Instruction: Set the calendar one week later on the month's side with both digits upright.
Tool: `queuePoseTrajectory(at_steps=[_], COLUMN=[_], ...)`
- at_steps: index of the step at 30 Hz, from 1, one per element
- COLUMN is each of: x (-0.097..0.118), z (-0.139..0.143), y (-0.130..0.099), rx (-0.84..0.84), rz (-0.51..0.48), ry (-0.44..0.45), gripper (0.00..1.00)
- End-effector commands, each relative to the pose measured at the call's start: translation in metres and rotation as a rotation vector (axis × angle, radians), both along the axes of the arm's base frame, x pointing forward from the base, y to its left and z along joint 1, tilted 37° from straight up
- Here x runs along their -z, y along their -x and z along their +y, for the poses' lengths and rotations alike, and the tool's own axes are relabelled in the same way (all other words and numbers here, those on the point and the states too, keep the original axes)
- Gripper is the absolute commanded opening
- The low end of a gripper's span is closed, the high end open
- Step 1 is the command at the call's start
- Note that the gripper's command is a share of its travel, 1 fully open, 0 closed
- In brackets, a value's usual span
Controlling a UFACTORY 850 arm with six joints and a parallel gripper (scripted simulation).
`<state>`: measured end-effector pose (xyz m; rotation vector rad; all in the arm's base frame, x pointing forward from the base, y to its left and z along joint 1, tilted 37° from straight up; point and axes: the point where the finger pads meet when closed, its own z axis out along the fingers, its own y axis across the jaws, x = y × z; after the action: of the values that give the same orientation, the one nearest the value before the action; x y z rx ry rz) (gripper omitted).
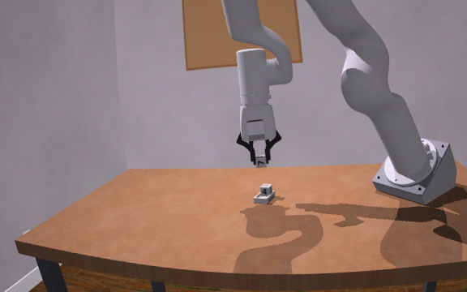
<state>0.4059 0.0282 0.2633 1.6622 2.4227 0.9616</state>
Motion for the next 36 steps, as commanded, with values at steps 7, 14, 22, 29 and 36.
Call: queuePoseTrajectory(at_steps=[7,14,22,29,36], x=[-0.0006,-0.0007,-0.0009,-0.0010,-0.0011], z=[-0.0002,-0.0002,-0.0002,-0.0001,-0.0001], y=[-0.0003,-0.0002,-0.0001,0.0000,0.0001], rx=[-0.277,-0.444,-0.648,-0.819,-0.983], rz=[-0.175,-0.272,-0.389,-0.488,-0.582], ry=[0.124,0.203,0.300,0.381,0.459], gripper=[0.27,0.27,0.27,0.27,0.27])
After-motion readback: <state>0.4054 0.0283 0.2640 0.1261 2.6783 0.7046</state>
